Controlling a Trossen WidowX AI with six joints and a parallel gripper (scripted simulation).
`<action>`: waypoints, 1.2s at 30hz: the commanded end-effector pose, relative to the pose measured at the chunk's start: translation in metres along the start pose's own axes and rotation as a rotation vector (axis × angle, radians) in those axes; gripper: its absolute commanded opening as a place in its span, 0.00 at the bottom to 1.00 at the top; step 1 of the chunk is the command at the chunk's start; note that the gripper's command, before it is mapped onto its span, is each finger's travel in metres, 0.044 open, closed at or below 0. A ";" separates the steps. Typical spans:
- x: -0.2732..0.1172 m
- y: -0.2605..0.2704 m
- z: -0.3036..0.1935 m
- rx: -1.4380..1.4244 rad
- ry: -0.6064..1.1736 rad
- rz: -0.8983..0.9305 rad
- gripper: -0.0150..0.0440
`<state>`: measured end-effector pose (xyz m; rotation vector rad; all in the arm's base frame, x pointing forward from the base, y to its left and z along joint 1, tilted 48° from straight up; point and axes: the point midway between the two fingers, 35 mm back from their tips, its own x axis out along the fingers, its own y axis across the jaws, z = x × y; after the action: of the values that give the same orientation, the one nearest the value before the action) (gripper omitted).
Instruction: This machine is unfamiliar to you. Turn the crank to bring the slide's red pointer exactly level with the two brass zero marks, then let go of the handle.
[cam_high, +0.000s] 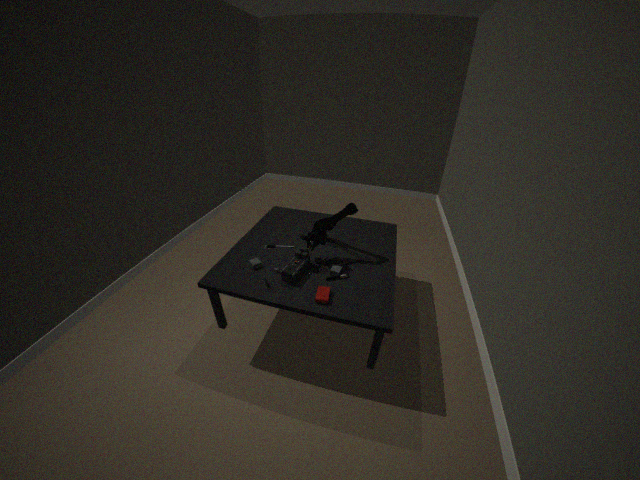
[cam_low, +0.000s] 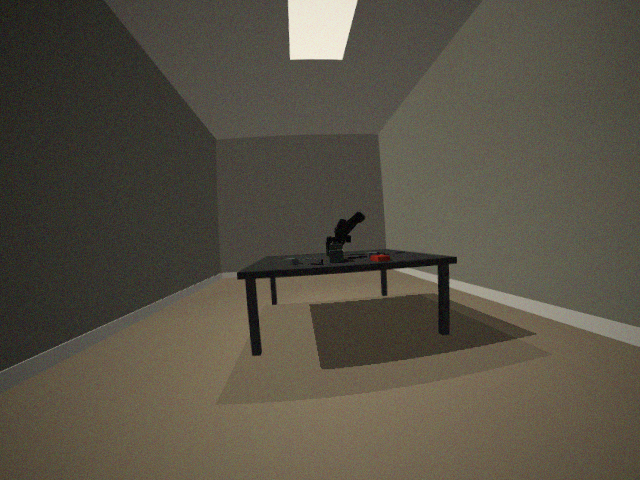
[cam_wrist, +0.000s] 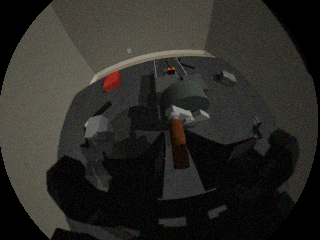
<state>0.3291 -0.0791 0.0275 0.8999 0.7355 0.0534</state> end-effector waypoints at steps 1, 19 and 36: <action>0.000 0.000 0.000 0.000 0.000 -0.001 0.65; -0.026 -0.001 0.028 -0.001 0.001 -0.003 1.00; -0.078 -0.002 0.080 0.000 -0.001 -0.010 1.00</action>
<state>0.3206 -0.1526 0.0913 0.8934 0.7400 0.0414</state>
